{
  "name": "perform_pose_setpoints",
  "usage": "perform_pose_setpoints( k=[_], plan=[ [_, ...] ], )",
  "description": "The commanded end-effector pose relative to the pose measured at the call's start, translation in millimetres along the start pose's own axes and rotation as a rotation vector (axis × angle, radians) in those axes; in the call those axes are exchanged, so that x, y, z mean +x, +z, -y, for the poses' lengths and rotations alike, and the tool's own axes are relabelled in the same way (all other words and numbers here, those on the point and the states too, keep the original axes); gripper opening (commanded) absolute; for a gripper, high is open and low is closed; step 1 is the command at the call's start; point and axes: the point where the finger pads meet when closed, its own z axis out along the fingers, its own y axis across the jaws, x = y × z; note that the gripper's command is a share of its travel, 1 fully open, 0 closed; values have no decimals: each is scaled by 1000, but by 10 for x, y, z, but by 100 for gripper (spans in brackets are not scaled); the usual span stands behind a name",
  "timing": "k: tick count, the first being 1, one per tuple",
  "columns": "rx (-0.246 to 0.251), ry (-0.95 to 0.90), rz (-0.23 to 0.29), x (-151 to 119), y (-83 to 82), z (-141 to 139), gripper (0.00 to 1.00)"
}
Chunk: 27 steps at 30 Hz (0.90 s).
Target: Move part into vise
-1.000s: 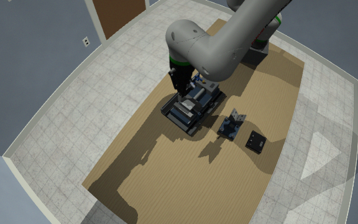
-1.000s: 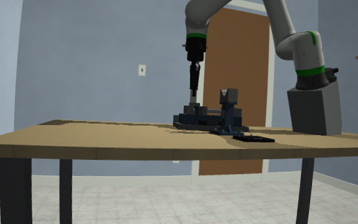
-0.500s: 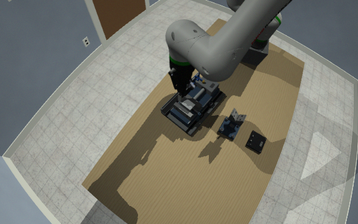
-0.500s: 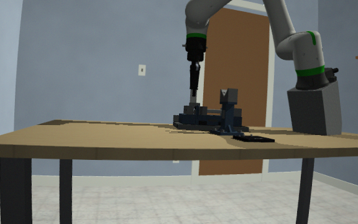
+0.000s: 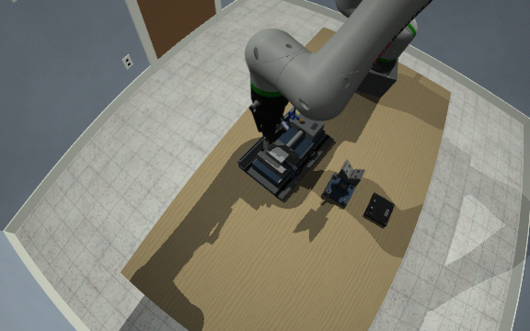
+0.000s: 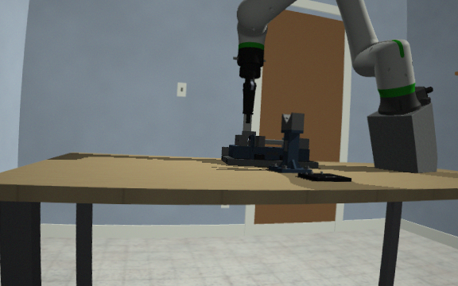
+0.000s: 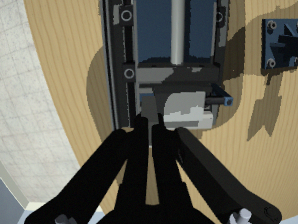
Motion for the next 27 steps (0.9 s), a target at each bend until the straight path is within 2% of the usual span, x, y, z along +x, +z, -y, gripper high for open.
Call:
perform_pose_setpoints(
  k=[1,27],
  plan=[
    [-4,0,0,0,4,-6,0],
    [-4,0,0,0,5,286,0]
  ],
)
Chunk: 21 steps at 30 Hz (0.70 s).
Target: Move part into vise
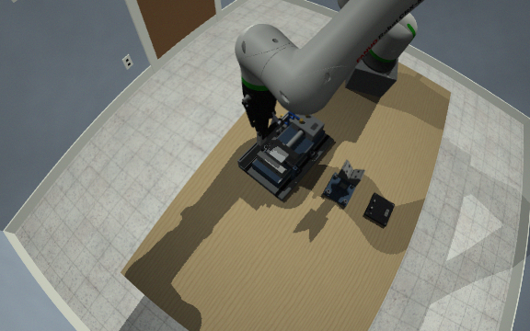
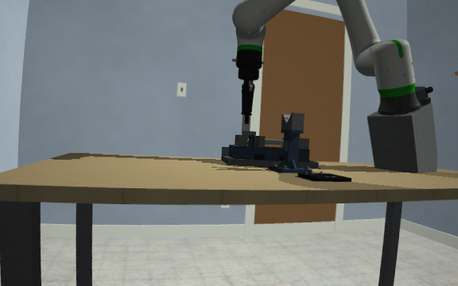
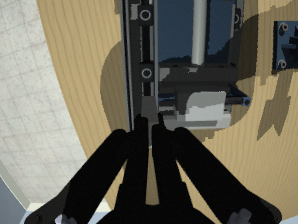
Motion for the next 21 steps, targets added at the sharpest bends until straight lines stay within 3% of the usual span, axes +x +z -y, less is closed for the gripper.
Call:
perform_pose_setpoints(
  k=[1,12,21],
  plan=[
    [0,0,0,-2,-2,17,0],
    [0,0,0,-2,-26,17,0],
    [0,0,0,-2,-166,17,0]
  ],
)
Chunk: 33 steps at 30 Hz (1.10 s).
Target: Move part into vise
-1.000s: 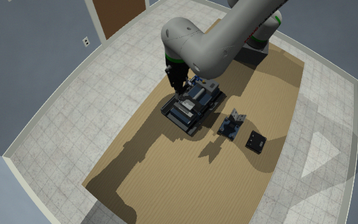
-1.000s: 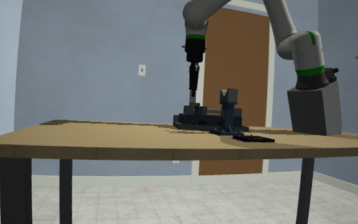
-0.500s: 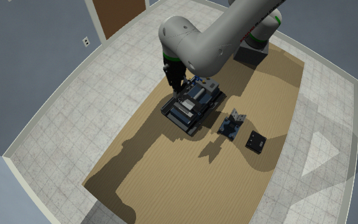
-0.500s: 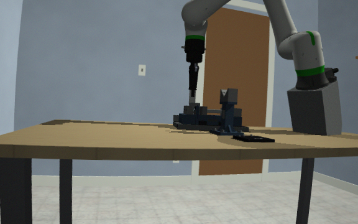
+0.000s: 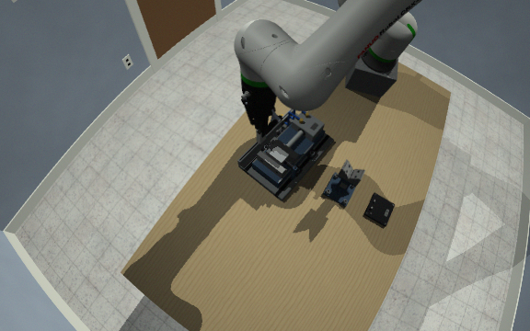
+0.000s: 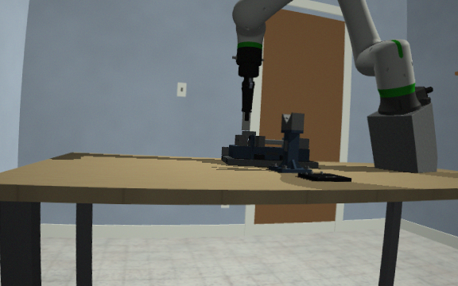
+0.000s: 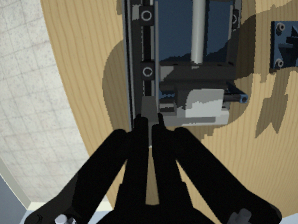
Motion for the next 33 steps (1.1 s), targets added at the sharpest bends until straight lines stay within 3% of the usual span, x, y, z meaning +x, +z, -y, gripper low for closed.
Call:
perform_pose_setpoints(
  k=[1,20,33],
  plan=[
    [0,0,0,-2,-86,1,0],
    [0,0,0,-2,-469,1,0],
    [0,0,0,-2,-518,1,0]
  ],
)
